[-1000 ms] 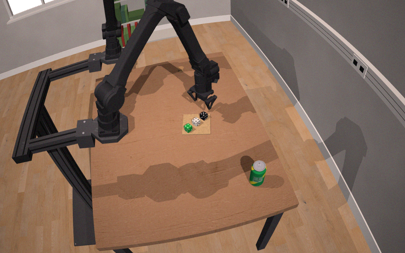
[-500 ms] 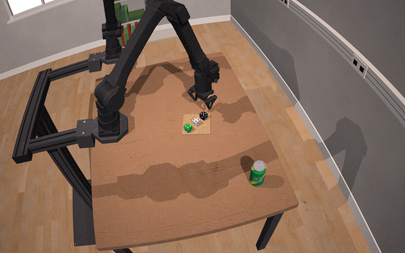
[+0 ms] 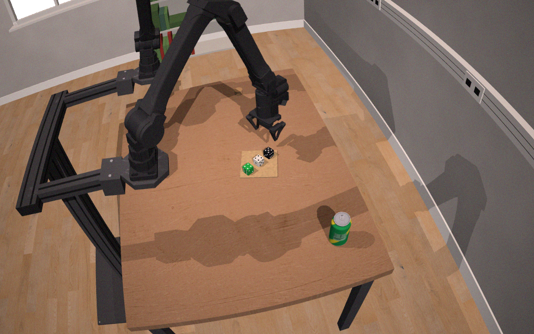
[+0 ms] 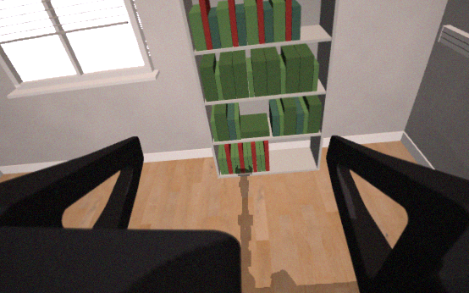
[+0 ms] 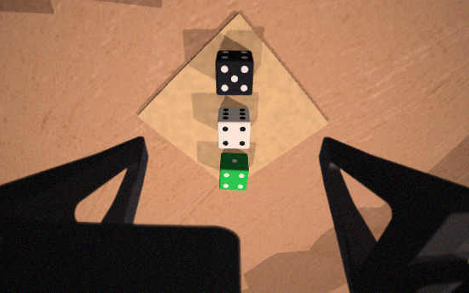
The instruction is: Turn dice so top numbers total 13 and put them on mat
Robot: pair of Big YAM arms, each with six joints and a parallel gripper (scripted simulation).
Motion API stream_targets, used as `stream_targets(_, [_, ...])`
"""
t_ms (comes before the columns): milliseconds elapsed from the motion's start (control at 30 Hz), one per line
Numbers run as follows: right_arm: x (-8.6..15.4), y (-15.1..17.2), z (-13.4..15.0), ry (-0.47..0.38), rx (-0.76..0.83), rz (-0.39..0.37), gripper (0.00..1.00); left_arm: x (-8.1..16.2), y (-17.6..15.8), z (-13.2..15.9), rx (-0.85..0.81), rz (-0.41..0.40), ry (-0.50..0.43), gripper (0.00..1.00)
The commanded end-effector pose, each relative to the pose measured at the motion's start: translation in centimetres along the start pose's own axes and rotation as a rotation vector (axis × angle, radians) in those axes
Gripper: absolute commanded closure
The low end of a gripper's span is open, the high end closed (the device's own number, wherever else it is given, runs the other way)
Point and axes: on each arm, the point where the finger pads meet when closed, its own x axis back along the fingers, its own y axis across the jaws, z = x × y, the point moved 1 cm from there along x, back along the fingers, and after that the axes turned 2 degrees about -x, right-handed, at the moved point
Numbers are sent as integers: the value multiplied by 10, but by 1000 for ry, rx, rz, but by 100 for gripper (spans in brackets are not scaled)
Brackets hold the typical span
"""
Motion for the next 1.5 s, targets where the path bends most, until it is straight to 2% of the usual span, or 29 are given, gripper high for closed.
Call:
stream_targets(0, [32,3,-6,-19,-6,0,0,-2,3,-37,-15,-3,-67,0])
stream_targets(233, [70,4,-5,-19,-2,0,0,-2,3,-37,-15,-3,-67,0])
stream_targets(533, [82,0,-3,-11,-7,1,0,-2,3,-37,-15,-3,-67,0])
stream_targets(1467, [83,0,-3,-12,-6,1,0,-2,3,-37,-15,-3,-67,0])
